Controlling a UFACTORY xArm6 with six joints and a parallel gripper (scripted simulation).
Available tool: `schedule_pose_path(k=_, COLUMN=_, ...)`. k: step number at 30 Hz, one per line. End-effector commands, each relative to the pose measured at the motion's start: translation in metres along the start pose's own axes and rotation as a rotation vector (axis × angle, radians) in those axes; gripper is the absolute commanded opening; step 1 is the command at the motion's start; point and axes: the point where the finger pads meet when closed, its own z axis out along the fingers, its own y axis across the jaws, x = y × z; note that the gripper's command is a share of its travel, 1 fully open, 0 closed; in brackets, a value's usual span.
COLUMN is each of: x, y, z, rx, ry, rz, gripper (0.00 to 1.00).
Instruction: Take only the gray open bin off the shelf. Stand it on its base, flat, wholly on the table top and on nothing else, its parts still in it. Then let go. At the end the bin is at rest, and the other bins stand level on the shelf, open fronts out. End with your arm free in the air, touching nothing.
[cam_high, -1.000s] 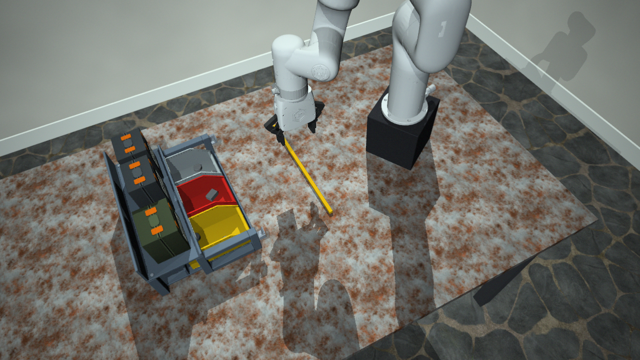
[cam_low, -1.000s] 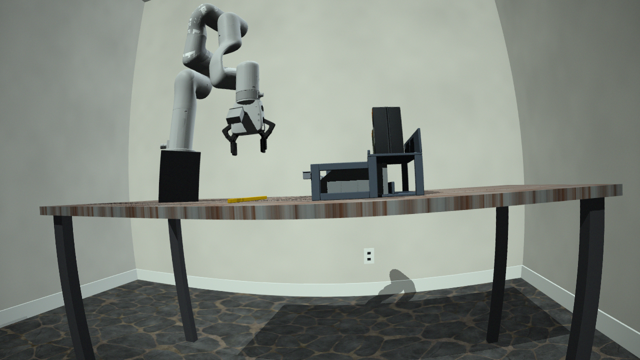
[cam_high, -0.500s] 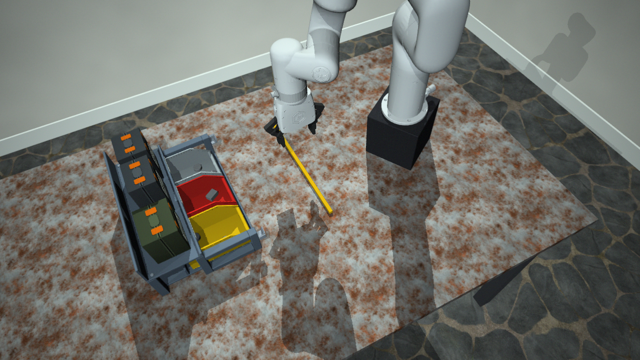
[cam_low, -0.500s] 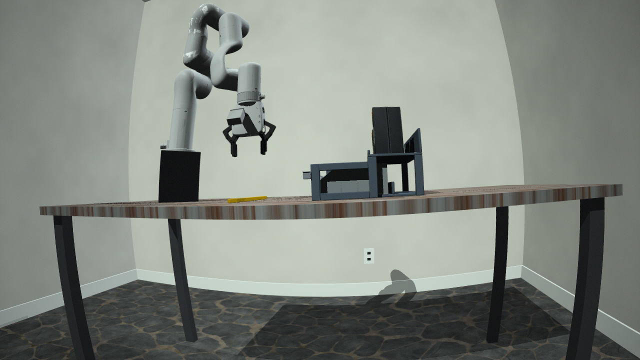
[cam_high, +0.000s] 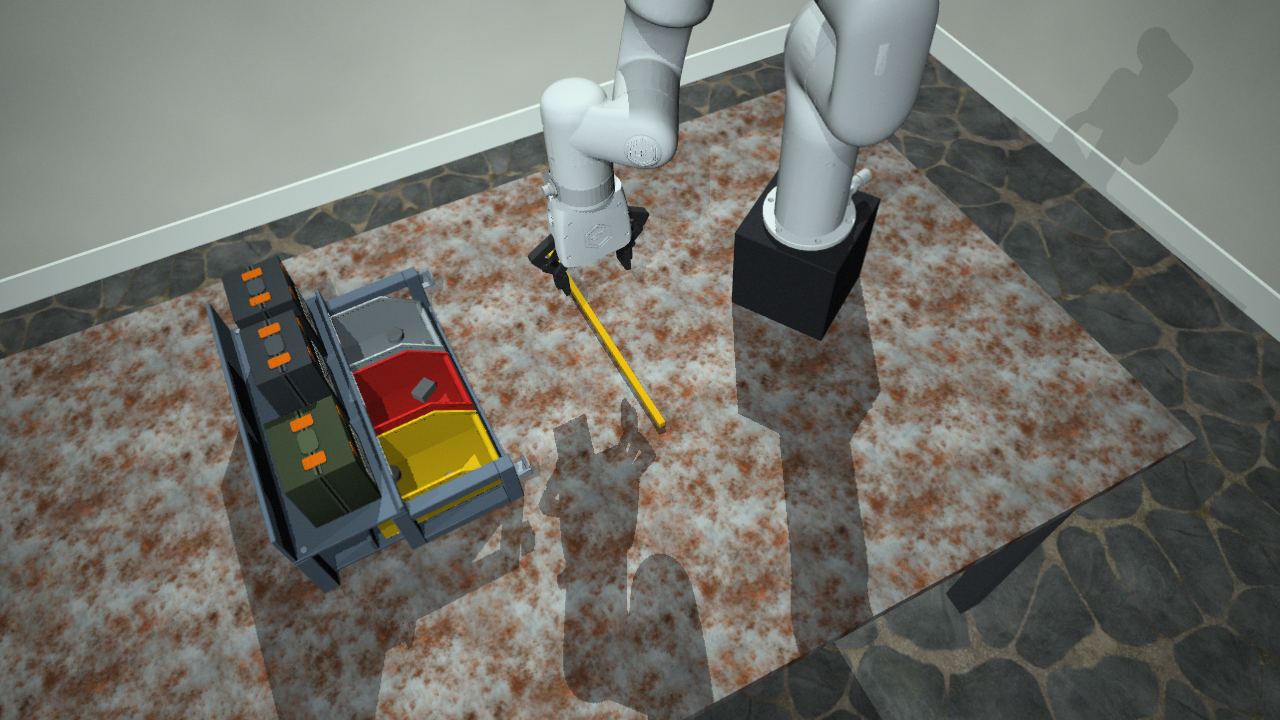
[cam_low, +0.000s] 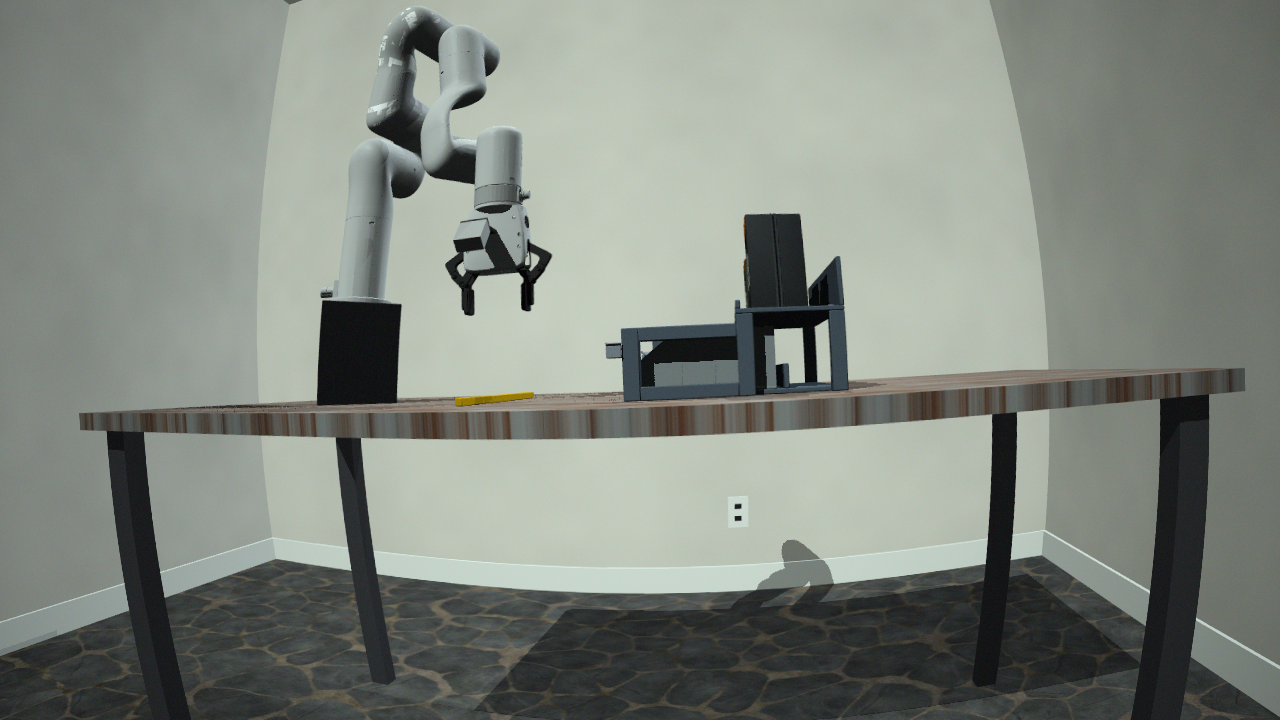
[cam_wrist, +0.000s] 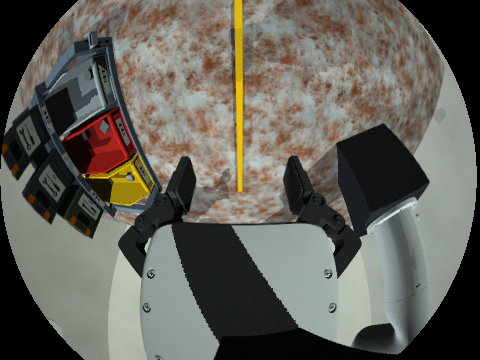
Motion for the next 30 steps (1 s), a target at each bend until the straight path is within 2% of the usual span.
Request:
schedule_pose_path(k=1, x=0.0, y=-0.001, z=0.0, rx=0.003, ry=0.001, rz=0.0, gripper=1.0)
schedule_pose_path(k=10, x=0.0, y=-0.001, z=0.0, rx=0.003, ry=0.001, rz=0.0, gripper=1.0)
schedule_pose_path(k=15, x=0.023, y=-0.046, z=0.0, rx=0.004, ry=0.001, rz=0.0, gripper=1.0)
schedule_pose_path(k=27, x=0.023, y=-0.046, z=0.0, rx=0.004, ry=0.001, rz=0.0, gripper=1.0)
schedule_pose_path(k=30, x=0.036, y=-0.072, z=0.001, rx=0.004, ry=0.001, rz=0.0, gripper=1.0)
